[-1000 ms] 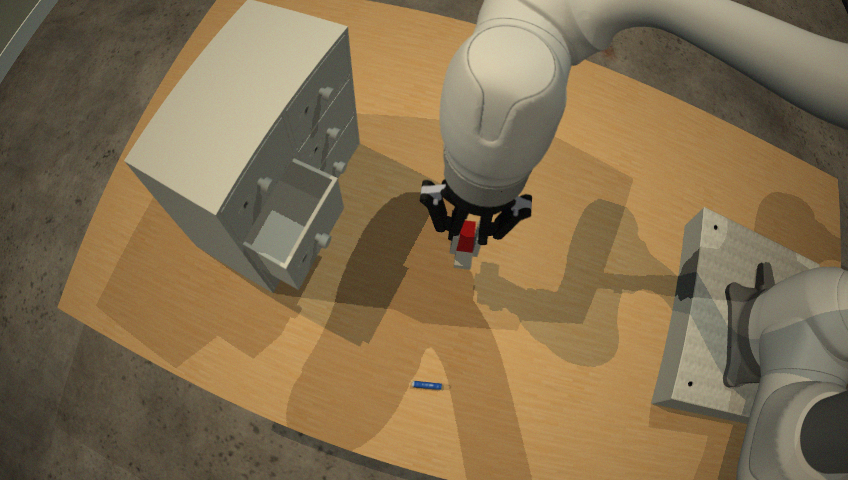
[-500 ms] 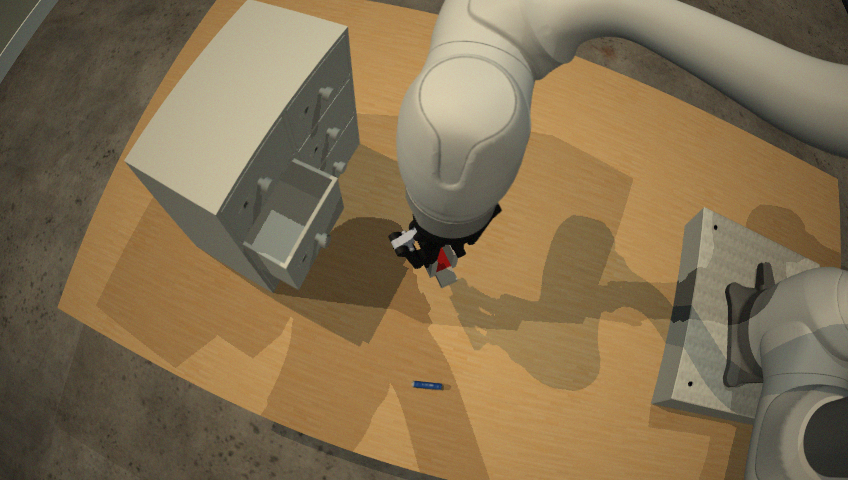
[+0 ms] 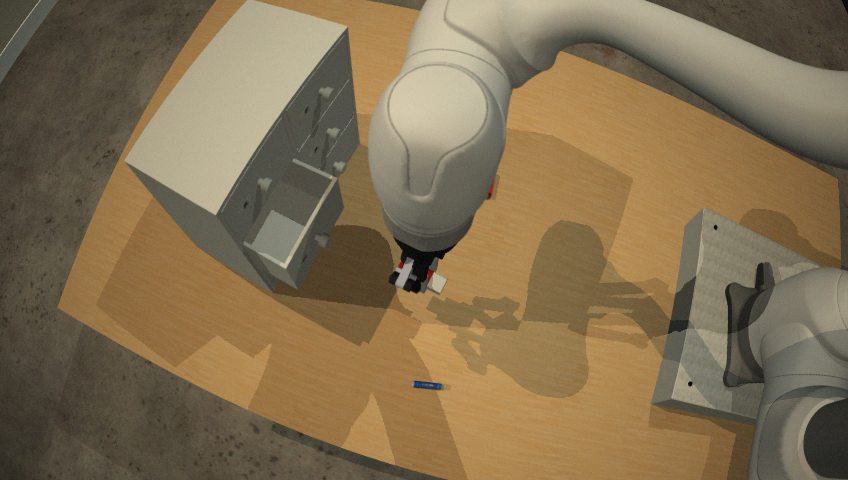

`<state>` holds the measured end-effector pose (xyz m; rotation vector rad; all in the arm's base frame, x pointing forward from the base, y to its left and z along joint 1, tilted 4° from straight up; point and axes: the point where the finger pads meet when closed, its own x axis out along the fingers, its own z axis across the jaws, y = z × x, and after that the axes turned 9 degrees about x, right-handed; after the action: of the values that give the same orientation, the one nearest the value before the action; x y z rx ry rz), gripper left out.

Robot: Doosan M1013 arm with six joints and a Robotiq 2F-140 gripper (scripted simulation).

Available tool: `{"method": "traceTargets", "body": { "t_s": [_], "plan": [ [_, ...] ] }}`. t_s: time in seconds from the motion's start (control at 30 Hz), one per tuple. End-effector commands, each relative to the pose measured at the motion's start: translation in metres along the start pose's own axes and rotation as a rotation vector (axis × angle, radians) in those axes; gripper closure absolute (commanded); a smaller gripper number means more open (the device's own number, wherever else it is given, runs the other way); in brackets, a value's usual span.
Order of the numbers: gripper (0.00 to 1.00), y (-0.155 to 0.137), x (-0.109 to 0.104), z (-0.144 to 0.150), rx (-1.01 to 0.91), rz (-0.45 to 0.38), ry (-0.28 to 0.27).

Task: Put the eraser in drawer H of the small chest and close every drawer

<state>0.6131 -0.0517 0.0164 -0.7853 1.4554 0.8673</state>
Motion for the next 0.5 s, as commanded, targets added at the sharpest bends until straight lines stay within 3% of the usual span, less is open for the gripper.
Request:
{"method": "traceTargets", "body": {
  "t_s": [0.0,0.23,0.47],
  "plan": [
    [0.89,0.0,-0.003,0.0,-0.005,0.004,-0.006],
    [0.89,0.0,-0.012,0.0,-0.005,0.004,-0.006],
    [0.89,0.0,-0.036,-0.001,-0.005,0.004,-0.006]
  ]
}}
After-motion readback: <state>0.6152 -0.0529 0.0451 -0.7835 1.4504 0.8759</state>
